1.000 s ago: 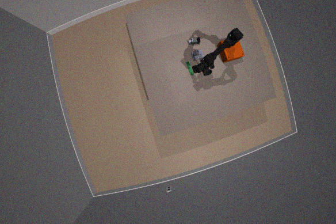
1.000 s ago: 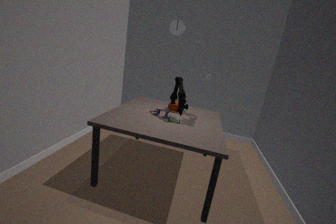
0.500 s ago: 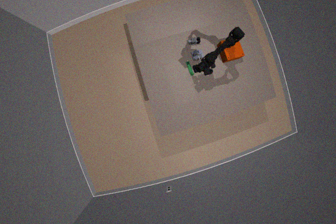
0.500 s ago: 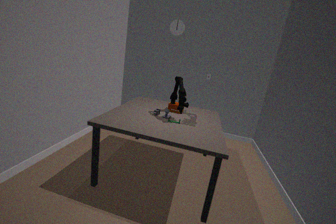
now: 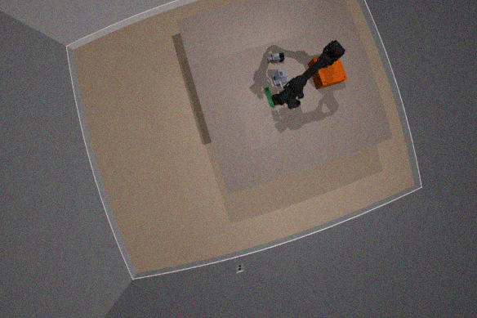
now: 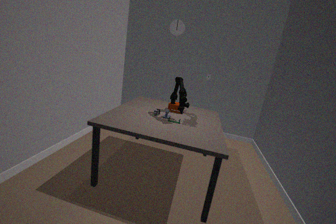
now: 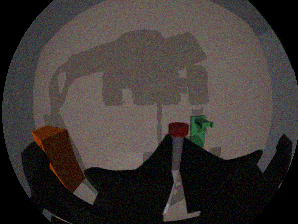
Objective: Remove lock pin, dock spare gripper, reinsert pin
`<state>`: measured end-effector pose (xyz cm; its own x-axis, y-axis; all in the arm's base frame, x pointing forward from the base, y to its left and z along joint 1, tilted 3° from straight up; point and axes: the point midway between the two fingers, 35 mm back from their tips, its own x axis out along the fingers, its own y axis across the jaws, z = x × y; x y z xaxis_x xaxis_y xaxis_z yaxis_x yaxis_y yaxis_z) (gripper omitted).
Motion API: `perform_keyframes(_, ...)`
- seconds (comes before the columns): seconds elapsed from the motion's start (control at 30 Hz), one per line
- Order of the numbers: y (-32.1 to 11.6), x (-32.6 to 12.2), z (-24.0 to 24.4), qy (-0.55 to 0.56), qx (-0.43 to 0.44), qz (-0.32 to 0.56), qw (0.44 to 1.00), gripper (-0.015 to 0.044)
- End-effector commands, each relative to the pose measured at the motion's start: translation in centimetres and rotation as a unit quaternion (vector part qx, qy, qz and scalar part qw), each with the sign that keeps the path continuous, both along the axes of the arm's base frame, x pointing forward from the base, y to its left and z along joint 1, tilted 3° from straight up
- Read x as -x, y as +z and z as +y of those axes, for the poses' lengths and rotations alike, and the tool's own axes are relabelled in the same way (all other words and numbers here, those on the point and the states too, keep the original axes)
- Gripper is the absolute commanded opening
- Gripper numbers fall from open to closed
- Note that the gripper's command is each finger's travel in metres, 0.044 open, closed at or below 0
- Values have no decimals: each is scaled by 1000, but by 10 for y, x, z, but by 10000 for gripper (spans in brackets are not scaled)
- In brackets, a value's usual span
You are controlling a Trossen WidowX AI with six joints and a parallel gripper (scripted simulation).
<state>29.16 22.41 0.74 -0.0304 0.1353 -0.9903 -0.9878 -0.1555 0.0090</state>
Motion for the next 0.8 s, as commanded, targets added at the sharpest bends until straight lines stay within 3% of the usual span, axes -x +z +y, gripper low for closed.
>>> perform_keyframes(0.0, 0, -9, 8, 7, 1, 1, 1000, 0)
perform_keyframes(0.77, 3, -54, 49, 31, -1, -1, 1000, 0)
